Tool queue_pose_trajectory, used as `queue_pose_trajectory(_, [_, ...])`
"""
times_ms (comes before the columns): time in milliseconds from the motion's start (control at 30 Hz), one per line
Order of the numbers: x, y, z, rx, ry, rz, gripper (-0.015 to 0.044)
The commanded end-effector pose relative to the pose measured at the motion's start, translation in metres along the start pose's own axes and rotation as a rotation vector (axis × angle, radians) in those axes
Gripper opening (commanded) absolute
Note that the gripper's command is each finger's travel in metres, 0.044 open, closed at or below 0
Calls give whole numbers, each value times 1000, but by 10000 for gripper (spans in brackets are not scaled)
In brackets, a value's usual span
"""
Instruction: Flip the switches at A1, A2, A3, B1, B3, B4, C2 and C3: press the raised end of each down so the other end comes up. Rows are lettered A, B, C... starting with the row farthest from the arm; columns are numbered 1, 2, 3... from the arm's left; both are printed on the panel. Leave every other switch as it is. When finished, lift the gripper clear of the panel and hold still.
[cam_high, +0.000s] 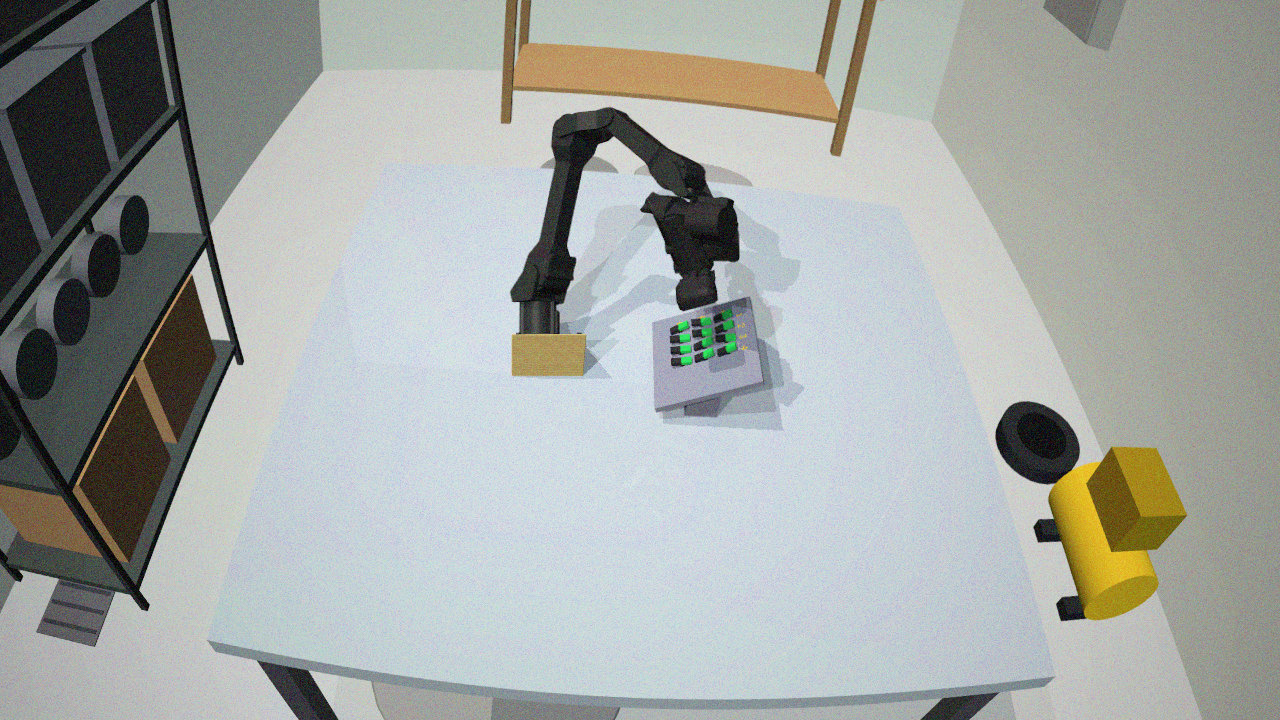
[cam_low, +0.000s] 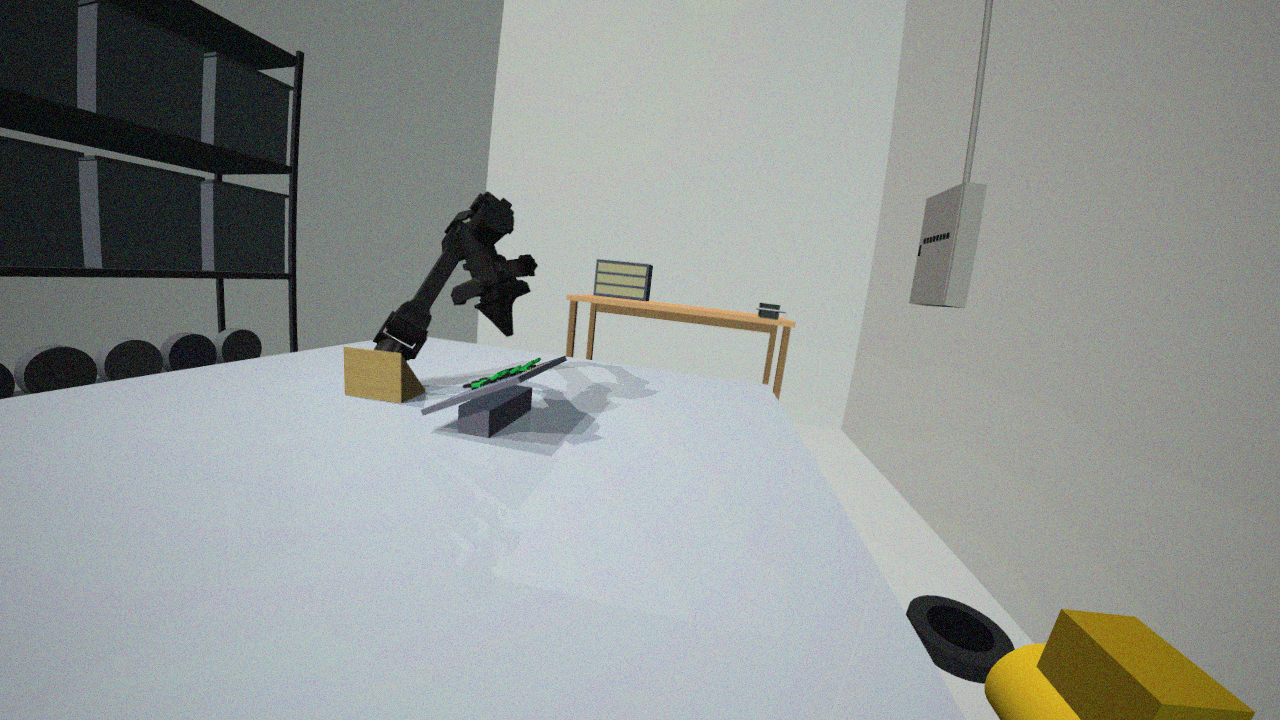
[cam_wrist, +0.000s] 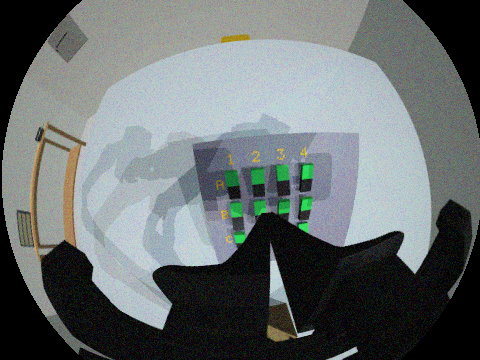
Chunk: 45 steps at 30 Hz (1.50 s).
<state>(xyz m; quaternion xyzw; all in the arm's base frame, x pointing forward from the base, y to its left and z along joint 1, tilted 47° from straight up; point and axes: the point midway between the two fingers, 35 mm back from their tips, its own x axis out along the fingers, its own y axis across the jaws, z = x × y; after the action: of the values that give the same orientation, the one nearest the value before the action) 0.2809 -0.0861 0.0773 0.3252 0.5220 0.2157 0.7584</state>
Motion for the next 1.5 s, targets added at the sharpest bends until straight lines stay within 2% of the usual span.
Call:
queue_pose_trajectory(0, [-5,-18,0,-6,6,-4,0])
queue_pose_trajectory(200, [-3,-27,0,-6,4,-5,0])
queue_pose_trajectory(367, [30,-27,-1,-7,-22,-3,0])
queue_pose_trajectory(1467, [54,-27,-1,-7,-22,-2,0])
